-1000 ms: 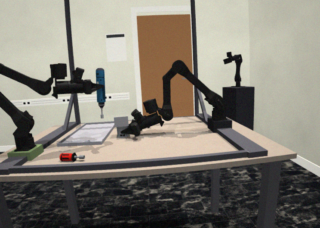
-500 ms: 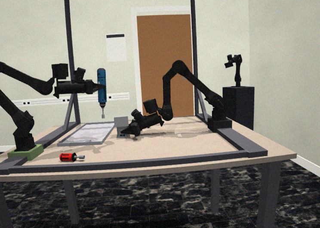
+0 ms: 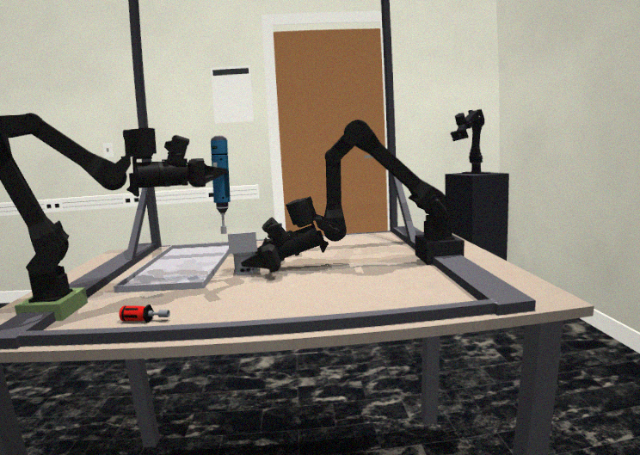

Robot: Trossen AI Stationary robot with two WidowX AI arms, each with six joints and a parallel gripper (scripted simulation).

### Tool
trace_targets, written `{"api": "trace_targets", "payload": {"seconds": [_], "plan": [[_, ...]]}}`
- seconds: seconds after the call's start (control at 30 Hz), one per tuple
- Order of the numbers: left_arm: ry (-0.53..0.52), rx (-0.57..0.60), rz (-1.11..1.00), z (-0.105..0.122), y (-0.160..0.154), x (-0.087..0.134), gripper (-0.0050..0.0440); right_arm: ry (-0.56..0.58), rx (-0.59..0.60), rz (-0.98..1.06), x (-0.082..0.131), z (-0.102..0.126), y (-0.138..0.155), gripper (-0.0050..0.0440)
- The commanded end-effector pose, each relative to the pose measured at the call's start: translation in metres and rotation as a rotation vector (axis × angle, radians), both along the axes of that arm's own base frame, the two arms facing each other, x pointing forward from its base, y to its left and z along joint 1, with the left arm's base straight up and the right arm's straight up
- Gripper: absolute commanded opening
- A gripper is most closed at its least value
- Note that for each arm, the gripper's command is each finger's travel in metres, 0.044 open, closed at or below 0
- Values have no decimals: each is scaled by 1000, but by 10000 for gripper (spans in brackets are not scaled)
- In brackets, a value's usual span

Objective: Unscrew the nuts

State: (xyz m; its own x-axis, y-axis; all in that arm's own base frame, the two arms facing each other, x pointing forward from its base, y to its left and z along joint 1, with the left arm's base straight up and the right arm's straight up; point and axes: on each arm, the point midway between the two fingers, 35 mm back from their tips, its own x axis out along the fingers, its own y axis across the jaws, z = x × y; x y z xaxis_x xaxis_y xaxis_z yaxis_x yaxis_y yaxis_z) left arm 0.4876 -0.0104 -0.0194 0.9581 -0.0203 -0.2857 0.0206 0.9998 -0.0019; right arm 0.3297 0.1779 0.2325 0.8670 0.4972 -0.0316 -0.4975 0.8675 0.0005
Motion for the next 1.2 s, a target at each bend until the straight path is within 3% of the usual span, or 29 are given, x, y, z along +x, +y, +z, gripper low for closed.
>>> {"api": "trace_targets", "payload": {"seconds": [0.0, 0.23, 0.77, 1.0, 1.17], "plan": [[-36, 1, -1, 14, 0, 5, 242, -67, 40, 1, 9, 28, 7, 163], [-36, 1, -1, 14, 0, 5, 242, -68, 41, 0, 21, 29, 15, 163], [-36, 1, -1, 14, 0, 5, 242, -75, 44, 1, 20, 32, 14, 163], [-36, 1, -1, 14, 0, 5, 242, -45, 28, 1, 20, -4, 13, 163], [-36, 1, -1, 14, 0, 5, 242, -45, 28, 1, 20, -13, 12, 163]]}}
